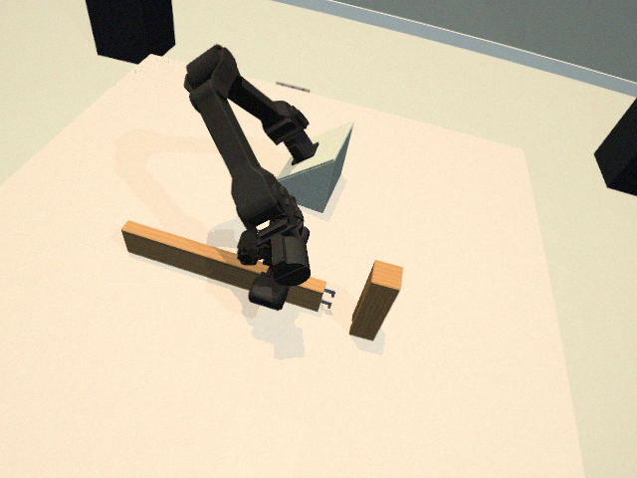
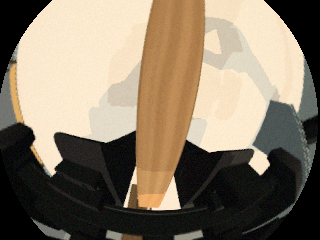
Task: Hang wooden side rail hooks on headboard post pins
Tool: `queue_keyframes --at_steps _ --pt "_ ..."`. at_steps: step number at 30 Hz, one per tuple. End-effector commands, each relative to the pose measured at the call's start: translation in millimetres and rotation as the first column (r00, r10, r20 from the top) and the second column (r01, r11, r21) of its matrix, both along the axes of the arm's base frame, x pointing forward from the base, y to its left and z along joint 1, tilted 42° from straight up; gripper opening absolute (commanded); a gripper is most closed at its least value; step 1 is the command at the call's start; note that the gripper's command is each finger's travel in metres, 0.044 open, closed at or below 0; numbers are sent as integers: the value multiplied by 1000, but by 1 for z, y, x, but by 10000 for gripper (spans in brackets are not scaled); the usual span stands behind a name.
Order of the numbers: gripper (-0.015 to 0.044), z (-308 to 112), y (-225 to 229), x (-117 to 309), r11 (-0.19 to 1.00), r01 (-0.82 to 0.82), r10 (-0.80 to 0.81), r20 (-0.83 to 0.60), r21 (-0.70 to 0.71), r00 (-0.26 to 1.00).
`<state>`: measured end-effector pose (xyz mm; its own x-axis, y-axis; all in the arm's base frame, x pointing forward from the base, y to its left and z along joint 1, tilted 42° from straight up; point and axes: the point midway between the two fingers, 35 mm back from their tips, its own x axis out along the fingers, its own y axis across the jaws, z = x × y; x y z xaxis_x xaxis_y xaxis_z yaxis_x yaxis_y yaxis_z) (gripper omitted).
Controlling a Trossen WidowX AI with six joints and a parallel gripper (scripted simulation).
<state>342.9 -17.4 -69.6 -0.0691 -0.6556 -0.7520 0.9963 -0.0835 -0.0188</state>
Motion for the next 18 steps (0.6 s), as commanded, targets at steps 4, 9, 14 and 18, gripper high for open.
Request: queue_keyframes --at_steps 4,9,14,18 --pt "0 0 0 6 999 -39 39 -30 1 999" --pt "0 0 -1 8 999 -39 39 -29 1 999" --pt "0 0 -1 10 999 -39 39 -29 1 999" --pt "0 0 -1 12 999 -39 39 -29 1 999"
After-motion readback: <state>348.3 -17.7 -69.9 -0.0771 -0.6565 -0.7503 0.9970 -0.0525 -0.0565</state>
